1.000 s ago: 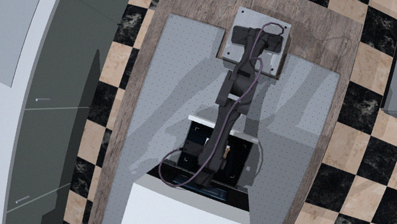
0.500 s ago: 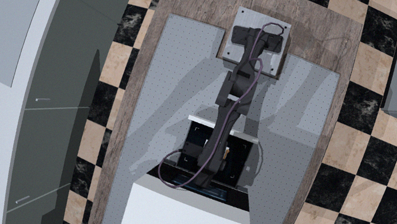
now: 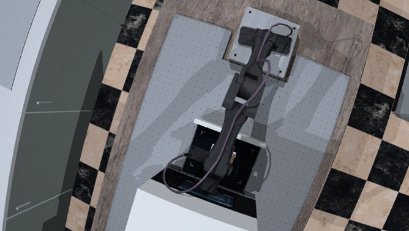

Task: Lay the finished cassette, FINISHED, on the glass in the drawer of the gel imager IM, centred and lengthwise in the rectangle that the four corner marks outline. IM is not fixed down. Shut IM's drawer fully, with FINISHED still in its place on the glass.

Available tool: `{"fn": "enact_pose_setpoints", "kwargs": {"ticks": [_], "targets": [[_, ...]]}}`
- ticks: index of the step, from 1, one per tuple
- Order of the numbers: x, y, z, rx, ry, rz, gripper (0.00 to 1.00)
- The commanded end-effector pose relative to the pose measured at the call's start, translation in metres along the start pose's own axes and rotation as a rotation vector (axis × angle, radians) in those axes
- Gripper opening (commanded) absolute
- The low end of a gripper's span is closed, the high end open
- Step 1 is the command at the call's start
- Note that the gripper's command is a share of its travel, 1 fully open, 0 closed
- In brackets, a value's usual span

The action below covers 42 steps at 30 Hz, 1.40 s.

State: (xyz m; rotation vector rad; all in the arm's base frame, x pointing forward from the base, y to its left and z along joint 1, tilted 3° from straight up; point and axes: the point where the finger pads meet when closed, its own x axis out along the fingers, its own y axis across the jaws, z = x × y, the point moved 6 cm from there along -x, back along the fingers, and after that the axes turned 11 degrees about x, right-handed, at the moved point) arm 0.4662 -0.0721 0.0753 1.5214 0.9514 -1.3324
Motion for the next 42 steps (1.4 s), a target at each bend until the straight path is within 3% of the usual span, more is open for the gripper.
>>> {"fn": "enact_pose_setpoints", "kwargs": {"ticks": [1, 4, 5, 17, 42], "targets": [[-0.0126, 0.0005, -0.0045, -0.006, 0.0, 0.032, 0.91], [-0.012, -0.0002, -0.0043, -0.006, 0.0, 0.027, 0.91], [-0.0155, 0.0053, -0.0054, -0.006, 0.003, 0.045, 0.91], [-0.0106, -0.0025, -0.0039, -0.006, -0.001, 0.021, 0.91], [-0.01, 0.001, -0.0003, 0.0, 0.003, 0.029, 0.91]]}}
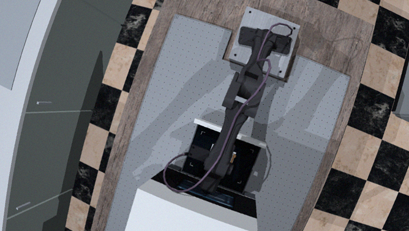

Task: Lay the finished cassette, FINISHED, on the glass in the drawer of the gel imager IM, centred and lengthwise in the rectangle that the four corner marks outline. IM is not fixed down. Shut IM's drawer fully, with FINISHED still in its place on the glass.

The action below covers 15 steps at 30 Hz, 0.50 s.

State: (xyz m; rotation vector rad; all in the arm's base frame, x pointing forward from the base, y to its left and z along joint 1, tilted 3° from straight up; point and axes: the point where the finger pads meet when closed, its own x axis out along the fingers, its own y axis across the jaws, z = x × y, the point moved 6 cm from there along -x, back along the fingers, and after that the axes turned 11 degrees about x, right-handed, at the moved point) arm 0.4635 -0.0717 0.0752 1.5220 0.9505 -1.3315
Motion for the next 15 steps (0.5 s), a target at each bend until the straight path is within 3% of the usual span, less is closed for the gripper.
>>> {"fn": "enact_pose_setpoints", "kwargs": {"ticks": [1, 15], "targets": [[-0.0098, 0.0037, -0.0008, 0.0, 0.002, 0.028, 0.91], [-0.0097, 0.0033, -0.0007, 0.0, 0.002, 0.028, 0.91]]}}
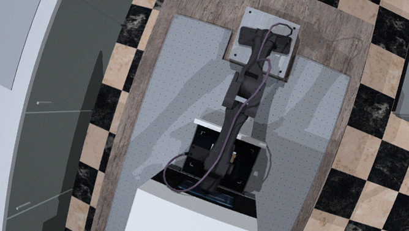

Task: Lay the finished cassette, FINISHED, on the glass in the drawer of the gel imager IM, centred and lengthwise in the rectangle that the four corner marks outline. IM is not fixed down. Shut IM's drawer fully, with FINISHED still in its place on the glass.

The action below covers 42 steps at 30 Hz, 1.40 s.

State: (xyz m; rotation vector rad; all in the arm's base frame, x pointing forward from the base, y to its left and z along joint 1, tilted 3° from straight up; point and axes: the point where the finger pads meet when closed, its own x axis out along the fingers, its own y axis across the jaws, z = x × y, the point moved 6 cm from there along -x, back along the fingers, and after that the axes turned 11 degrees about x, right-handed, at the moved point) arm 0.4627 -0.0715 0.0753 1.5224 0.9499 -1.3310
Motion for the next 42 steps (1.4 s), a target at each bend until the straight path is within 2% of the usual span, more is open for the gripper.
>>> {"fn": "enact_pose_setpoints", "kwargs": {"ticks": [1, 37, 38, 40, 42], "targets": [[-0.009, 0.004, -0.001, 0.0, 0.002, 0.027, 0.91], [-0.009, 0.004, -0.001, 0.0, 0.002, 0.027, 0.91], [-0.015, -0.001, -0.004, -0.006, -0.002, 0.021, 0.91], [-0.024, 0.006, -0.006, -0.006, 0.003, 0.047, 0.91], [-0.029, 0.007, -0.006, -0.007, 0.004, 0.053, 0.91]]}}
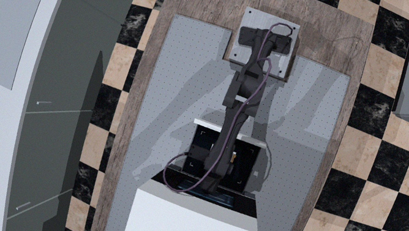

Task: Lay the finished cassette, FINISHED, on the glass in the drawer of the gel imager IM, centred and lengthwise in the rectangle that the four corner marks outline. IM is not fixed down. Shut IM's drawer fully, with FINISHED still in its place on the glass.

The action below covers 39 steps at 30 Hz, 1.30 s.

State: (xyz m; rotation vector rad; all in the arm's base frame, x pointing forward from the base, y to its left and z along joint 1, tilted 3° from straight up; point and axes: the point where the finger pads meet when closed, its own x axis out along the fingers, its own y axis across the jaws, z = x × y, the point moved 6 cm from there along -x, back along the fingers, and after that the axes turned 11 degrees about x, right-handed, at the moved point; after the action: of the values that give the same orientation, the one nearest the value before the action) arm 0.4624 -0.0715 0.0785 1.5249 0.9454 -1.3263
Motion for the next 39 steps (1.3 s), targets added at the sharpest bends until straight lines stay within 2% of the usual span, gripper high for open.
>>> {"fn": "enact_pose_setpoints", "kwargs": {"ticks": [1, 5, 8, 10, 22, 24, 25, 28, 39], "targets": [[-0.027, 0.007, -0.006, -0.007, 0.003, 0.048, 0.91], [-0.03, 0.007, -0.006, -0.007, 0.003, 0.044, 0.91], [-0.027, 0.006, -0.006, -0.007, 0.001, 0.033, 0.91], [-0.036, 0.007, -0.006, -0.008, 0.003, 0.048, 0.91], [-0.051, 0.006, -0.005, -0.008, 0.003, 0.045, 0.91], [-0.051, 0.006, -0.005, -0.008, 0.003, 0.045, 0.91], [-0.044, 0.005, -0.005, -0.008, 0.0, 0.026, 0.91], [-0.058, 0.006, -0.005, -0.008, 0.003, 0.047, 0.91], [-0.071, 0.005, -0.004, -0.007, 0.003, 0.044, 0.91]]}}
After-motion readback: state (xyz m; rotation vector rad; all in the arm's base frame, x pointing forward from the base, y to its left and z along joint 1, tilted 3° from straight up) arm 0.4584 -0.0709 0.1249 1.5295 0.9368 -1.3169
